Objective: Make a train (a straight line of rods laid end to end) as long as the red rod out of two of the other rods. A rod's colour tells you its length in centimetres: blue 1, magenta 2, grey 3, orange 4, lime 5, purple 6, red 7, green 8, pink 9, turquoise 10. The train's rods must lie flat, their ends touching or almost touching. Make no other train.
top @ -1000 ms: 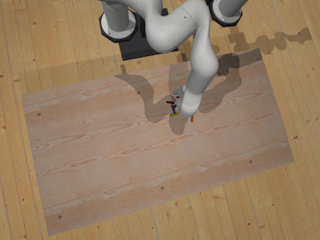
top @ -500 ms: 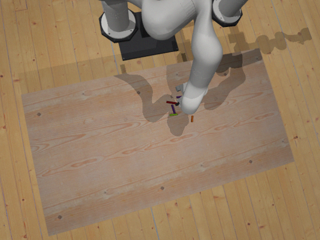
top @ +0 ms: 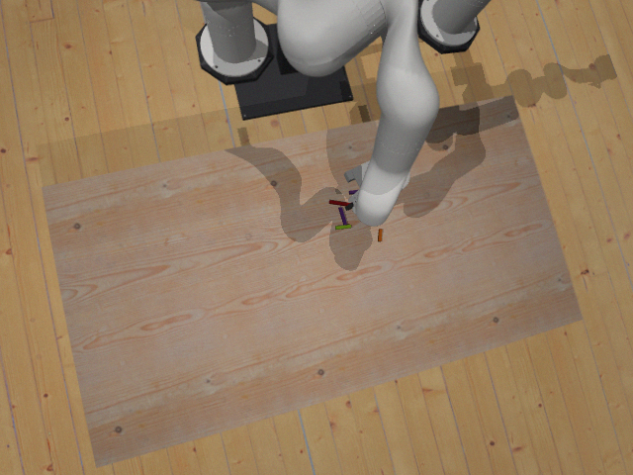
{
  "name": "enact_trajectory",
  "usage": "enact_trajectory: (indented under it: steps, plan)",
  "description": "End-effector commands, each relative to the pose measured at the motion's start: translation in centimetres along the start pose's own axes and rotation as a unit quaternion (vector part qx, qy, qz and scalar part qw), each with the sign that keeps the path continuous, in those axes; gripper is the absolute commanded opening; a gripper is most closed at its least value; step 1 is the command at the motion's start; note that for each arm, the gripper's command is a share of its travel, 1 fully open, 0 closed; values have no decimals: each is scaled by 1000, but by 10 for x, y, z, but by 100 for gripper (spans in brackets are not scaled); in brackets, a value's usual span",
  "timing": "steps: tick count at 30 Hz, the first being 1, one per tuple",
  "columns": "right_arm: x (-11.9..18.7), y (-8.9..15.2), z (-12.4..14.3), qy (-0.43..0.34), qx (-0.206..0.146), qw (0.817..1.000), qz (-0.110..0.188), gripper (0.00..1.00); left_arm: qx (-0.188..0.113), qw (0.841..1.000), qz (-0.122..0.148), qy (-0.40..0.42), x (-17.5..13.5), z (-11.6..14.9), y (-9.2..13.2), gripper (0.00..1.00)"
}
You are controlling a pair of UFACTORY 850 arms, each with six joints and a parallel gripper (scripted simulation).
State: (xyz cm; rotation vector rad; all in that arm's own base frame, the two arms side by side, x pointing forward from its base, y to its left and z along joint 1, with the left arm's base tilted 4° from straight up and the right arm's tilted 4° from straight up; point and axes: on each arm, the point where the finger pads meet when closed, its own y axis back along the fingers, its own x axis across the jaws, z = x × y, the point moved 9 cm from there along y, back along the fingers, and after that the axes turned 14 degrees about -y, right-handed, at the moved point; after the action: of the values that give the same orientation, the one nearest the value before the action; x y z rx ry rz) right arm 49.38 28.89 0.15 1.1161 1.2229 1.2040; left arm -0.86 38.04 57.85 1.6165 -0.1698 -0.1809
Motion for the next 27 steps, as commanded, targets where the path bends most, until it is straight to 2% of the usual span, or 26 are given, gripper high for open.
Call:
enact_trajectory:
  steps: [1,5,6,13,20,22,23,27]
  plan:
    - [-15,0,-3,83,-7,996,-7,17,1,1000,0,0,0,0,1,100]
    - [-19,0,-4,109,-8,994,-9,17,1,1000,0,0,0,0,1,100]
    - [-25,0,-6,147,-9,989,-11,17,1,1000,0,0,0,0,1,100]
    - [-39,0,-11,235,-11,972,-15,17,1,1000,0,0,0,0,1,100]
    - [-53,0,-18,325,-12,945,-16,17,1,1000,0,0,0,0,1,100]
    - [-53,0,-18,325,-12,945,-16,17,1,1000,0,0,0,0,1,100]
    - [-59,0,-21,362,-11,932,-16,17,1,1000,0,0,0,0,1,100]
    - [-65,0,-25,407,-10,913,-16,17,1,1000,0,0,0,0,1,100]
